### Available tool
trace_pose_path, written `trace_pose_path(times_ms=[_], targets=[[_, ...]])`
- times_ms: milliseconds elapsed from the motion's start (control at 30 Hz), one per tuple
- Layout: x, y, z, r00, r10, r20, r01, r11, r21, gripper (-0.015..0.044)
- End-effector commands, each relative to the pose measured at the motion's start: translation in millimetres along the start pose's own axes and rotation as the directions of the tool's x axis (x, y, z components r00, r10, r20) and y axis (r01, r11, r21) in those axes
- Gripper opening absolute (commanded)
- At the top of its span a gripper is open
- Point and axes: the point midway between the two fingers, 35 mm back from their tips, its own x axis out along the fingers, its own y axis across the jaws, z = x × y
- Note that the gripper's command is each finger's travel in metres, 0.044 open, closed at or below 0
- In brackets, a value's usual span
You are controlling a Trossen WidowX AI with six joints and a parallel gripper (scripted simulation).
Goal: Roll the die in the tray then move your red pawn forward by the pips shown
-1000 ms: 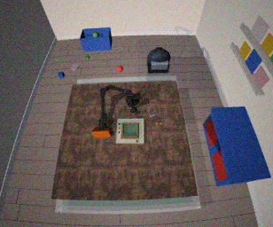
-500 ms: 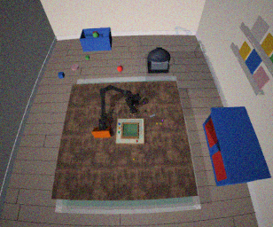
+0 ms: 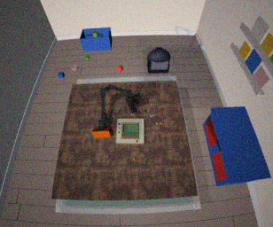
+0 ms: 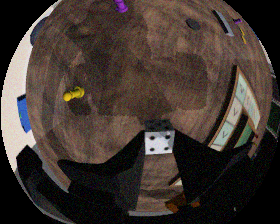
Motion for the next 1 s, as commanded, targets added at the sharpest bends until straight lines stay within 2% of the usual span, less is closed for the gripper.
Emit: trace_pose_path(times_ms=[0,433,600,967], targets=[[-24,-2,2,1.0,-0.004,0.008,0.004,1.0,0.002,0.0],[-99,0,-9,1.0,0.009,0.018,-0.009,0.999,0.038,0.0],[-100,-3,-9,1.0,0.008,0.019,-0.009,0.998,0.061,0.0],[-93,-56,-11,1.0,-0.011,0.016,0.004,0.908,0.42,0.0]])
